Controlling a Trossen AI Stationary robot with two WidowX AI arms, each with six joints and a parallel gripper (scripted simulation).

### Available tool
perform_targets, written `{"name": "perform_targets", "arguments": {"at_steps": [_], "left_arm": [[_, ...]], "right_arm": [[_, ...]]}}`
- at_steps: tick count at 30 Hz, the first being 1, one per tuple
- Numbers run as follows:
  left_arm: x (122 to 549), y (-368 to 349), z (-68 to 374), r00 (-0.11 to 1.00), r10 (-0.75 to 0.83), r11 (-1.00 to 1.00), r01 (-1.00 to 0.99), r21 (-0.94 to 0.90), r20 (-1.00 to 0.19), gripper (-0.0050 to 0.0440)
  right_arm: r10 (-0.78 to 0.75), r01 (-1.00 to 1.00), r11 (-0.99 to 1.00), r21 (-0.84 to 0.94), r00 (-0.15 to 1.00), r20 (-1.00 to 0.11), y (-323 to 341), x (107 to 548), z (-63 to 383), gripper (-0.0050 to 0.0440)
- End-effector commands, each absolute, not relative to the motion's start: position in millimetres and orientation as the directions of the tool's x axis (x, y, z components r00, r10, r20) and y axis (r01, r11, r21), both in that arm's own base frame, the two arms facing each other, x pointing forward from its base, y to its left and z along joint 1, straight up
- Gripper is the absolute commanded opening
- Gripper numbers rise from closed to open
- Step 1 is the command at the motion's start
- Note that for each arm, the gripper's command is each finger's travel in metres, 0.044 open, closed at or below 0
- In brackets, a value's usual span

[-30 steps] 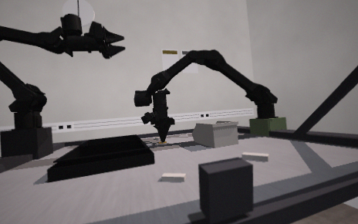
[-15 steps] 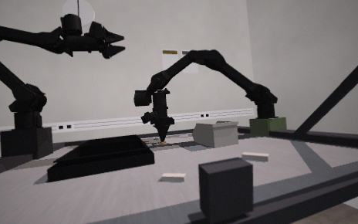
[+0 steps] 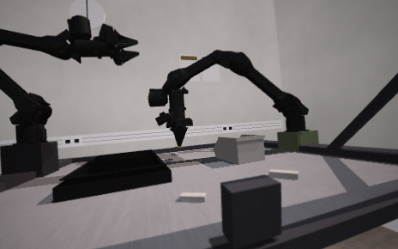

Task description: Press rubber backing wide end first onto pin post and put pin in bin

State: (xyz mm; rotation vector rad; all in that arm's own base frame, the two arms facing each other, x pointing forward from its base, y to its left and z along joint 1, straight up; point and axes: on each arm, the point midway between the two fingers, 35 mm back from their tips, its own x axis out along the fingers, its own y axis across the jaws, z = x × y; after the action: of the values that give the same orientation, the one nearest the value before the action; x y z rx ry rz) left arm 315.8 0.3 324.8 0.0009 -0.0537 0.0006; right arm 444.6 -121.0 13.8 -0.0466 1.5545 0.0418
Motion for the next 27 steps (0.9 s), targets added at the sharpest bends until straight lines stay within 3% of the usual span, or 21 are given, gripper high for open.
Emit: {"name": "perform_targets", "arguments": {"at_steps": [1,18,27], "left_arm": [[314.2,0.0,330.6,0.998,0.000,1.000,0.000,0.000,0.069,0.0440],[316.3,-0.1,333.7,0.998,-0.002,1.000,0.002,0.006,0.056,0.0440],[324.2,2.9,342.4,0.992,-0.014,0.998,0.020,0.052,-0.126,0.0440]], "right_arm": [[-0.017,-0.063,0.998,-0.021,0.064,-0.998,-122.3,450.9,45.7,-0.0050],[-0.010,-0.058,0.998,-0.013,0.045,-0.999,-100.5,435.3,71.5,-0.0050],[-0.004,-0.057,0.998,-0.007,0.044,-0.999,-38.9,386.1,90.9,-0.0050]]}}
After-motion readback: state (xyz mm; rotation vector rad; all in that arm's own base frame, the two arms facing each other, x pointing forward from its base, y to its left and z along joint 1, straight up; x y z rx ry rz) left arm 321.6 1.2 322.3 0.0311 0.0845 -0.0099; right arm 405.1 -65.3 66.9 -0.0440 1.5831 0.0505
